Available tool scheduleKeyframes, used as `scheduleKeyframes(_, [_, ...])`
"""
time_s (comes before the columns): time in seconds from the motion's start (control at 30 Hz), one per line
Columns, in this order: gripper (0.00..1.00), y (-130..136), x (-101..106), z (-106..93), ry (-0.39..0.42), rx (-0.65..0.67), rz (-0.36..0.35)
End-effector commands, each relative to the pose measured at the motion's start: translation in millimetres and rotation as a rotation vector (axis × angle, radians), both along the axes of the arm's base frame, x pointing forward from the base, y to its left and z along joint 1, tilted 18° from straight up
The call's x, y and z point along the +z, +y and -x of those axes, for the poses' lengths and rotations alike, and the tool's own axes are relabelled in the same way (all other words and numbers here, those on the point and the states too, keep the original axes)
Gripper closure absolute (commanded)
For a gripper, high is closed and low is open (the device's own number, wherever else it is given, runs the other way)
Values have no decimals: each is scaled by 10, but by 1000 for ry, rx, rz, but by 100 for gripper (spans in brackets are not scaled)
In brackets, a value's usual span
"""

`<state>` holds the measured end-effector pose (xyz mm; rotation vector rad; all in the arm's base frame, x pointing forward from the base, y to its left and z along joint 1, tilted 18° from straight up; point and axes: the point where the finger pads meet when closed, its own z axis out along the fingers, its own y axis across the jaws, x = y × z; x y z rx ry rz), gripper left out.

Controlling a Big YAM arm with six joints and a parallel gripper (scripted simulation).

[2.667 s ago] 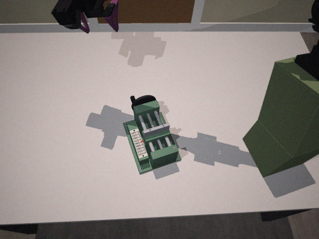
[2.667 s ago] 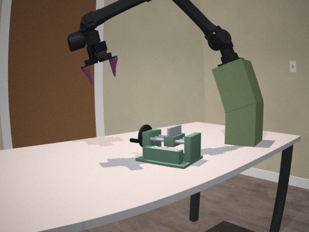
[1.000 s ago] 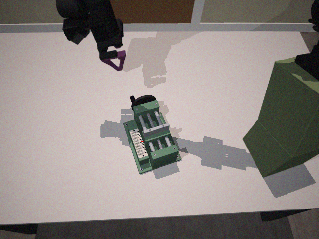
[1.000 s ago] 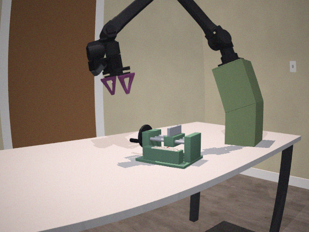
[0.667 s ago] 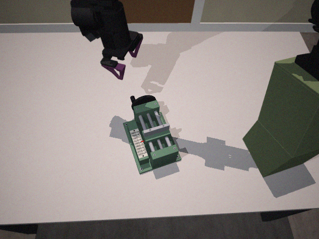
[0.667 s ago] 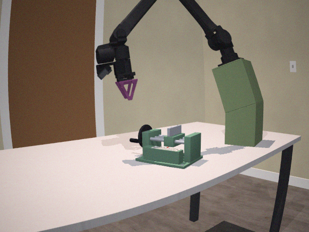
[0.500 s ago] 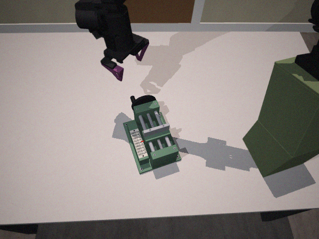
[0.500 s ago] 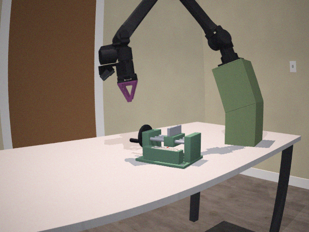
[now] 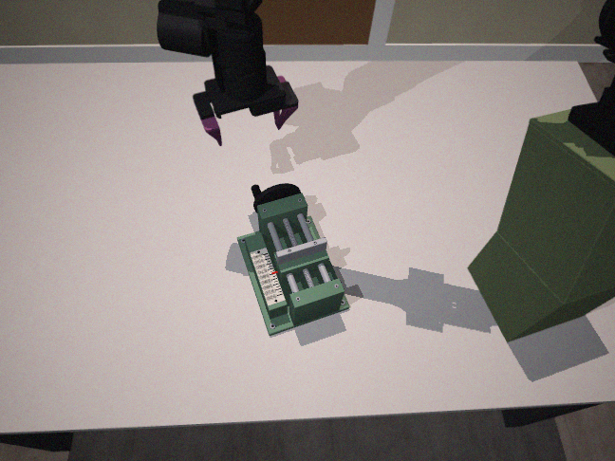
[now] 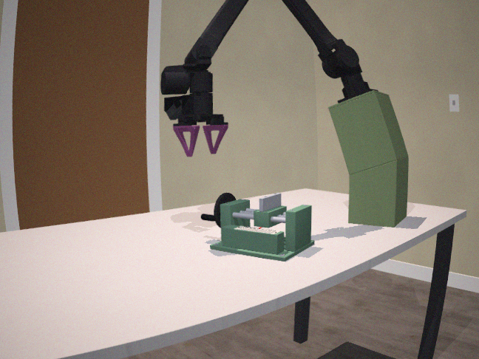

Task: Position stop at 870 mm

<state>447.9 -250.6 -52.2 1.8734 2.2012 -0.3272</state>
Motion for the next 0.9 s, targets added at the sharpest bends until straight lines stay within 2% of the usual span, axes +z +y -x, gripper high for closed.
scheduleKeyframes(0.0, [0, 20, -1, -29, -27, -42, 5])
scheduleKeyframes(0.4, [0, 27, -4, -13, -18, -38, 2])
scheduleKeyframes(0.43, [47, 54, -14, -22, -18, -37, 2])
scheduleKeyframes(0.5, [47, 175, -79, -56, -13, -31, 3])
scheduleKeyframes(0.57, [47, 175, -79, -56, -13, -31, 3])
scheduleKeyframes(0.7, [47, 667, -238, -169, -16, -30, 3])
scheduleKeyframes(0.73, [47, 673, -240, -172, -17, -30, -1])
scheduleKeyframes(0.8, [47, 885, -309, -209, -13, -30, 2])
scheduleKeyframes(0.87, [47, 975, -338, -225, -11, -30, 0])
